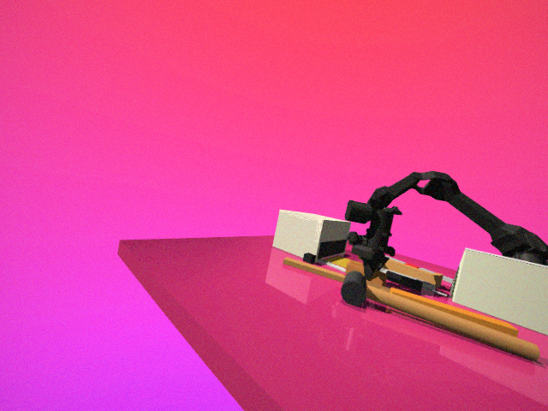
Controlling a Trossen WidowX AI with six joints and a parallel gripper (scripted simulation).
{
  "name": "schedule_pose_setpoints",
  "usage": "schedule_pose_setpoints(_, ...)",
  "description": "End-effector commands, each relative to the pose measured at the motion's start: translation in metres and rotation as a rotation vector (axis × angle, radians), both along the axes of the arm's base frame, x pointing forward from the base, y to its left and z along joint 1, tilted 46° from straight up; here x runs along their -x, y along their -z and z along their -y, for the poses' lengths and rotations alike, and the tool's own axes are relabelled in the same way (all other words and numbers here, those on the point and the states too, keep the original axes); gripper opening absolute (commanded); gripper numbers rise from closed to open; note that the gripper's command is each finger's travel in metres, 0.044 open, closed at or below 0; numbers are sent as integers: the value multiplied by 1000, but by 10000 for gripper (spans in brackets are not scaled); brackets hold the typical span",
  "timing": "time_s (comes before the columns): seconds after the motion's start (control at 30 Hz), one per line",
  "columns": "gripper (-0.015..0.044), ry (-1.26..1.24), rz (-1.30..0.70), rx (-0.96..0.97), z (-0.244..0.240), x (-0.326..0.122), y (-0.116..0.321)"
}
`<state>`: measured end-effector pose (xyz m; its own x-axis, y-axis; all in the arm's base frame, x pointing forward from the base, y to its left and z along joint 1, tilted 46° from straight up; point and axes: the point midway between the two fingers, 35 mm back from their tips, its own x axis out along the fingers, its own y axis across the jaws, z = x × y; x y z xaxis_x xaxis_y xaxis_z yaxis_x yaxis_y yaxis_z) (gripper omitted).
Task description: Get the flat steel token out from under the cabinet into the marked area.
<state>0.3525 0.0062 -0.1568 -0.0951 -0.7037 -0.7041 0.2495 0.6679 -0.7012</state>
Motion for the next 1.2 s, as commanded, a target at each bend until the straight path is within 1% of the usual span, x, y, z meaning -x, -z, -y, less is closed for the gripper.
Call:
schedule_pose_setpoints(0.0, 0, -2, 0, -2, 0, -6, 0)
schedule_pose_setpoints(0.93, 0, -2, 1, -2, 7, -33, -3)
schedule_pose_setpoints(1.17, 0, -2, 1, -1, 11, -32, -6)
